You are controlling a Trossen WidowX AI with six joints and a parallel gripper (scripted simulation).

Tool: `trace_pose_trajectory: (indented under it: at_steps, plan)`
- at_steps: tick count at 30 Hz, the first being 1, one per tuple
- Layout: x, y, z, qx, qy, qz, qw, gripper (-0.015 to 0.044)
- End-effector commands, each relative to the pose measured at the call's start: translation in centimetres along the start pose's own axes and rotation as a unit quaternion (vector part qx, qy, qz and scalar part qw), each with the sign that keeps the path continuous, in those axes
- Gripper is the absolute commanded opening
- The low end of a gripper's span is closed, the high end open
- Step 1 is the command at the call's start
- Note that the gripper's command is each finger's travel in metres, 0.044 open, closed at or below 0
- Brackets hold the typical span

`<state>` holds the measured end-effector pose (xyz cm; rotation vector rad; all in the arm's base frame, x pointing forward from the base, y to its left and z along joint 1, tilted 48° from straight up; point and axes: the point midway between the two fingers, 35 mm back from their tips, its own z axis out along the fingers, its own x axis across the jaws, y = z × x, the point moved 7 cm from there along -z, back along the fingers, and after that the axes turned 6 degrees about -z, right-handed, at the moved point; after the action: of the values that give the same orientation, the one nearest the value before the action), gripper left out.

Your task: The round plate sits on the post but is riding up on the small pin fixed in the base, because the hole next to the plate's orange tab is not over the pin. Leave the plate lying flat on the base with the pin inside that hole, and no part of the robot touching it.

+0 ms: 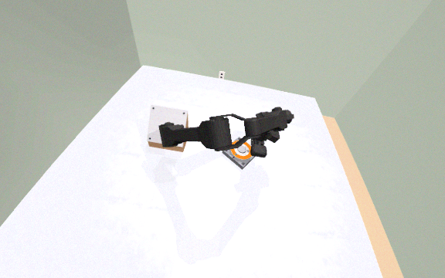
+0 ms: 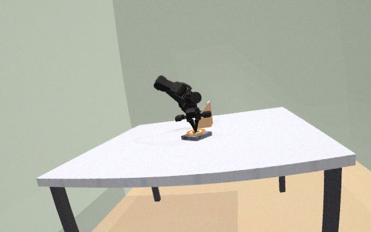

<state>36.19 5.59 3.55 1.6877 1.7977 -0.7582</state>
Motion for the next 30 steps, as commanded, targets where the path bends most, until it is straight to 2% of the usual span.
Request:
trace_pose_trajectory:
  at_steps: [1,30]
  plan:
    - [-0.6,-0.1,0.3,0.004,-0.005,-0.001,1.0,0.0]
    - [-2.9,-0.8,0.3,0.005,-0.006,-0.001,1.0,0.0]
